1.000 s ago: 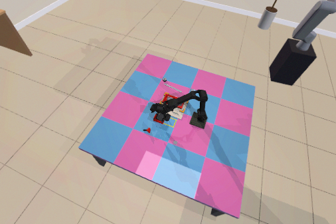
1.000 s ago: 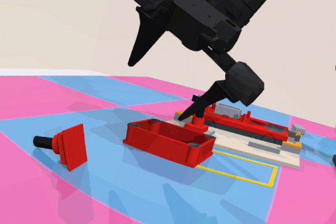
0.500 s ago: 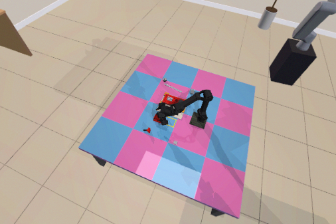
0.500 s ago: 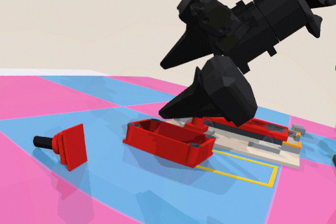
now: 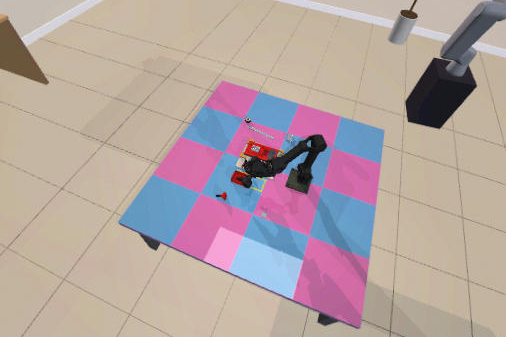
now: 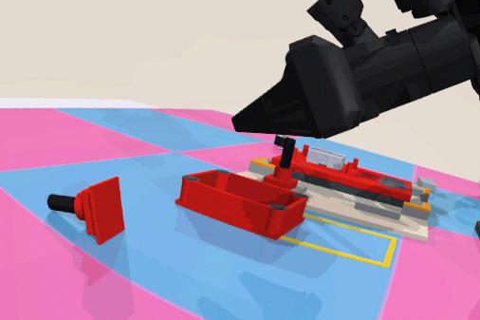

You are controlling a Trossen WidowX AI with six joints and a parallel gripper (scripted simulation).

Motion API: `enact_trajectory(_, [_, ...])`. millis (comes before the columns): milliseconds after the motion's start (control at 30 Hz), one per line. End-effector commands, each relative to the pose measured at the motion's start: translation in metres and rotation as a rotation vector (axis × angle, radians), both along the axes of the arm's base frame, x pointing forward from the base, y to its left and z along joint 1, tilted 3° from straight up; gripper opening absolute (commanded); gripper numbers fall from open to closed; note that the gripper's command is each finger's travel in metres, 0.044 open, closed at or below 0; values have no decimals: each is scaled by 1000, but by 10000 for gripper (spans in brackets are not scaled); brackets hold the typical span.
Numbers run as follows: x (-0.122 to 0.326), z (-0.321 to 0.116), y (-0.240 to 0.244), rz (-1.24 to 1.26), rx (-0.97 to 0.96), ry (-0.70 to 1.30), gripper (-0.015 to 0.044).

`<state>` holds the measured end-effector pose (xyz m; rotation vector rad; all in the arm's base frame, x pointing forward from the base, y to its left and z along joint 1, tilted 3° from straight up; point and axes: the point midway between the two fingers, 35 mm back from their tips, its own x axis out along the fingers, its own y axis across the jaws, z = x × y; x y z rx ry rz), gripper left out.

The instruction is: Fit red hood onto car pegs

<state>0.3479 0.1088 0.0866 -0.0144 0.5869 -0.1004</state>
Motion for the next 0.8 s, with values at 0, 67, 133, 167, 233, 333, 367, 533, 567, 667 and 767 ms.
enact_trajectory(0, [-2,1,-1,-28,37,-20,440])
enact_trajectory(67, [-2,1,-1,-28,37,-20,440])
enact_trajectory(133, [-1,1,-1,-28,37,-20,440])
enact_trajectory(167, [-1,0,-1,-28,37,-21,440])
enact_trajectory(233, [-1,-1,-1,-28,37,-21,440])
enact_trajectory(333, [-1,-4,0,-28,38,-23,440])
enact_trajectory(367, [-1,-5,0,-28,38,-23,440])
enact_trajectory(533, [0,-10,0,-28,40,-25,440])
enact_trajectory(567, [0,-11,0,-28,40,-26,440])
enact_trajectory(667, [1,-14,0,-28,41,-27,440])
enact_trajectory(767, [1,-17,1,-28,41,-28,440])
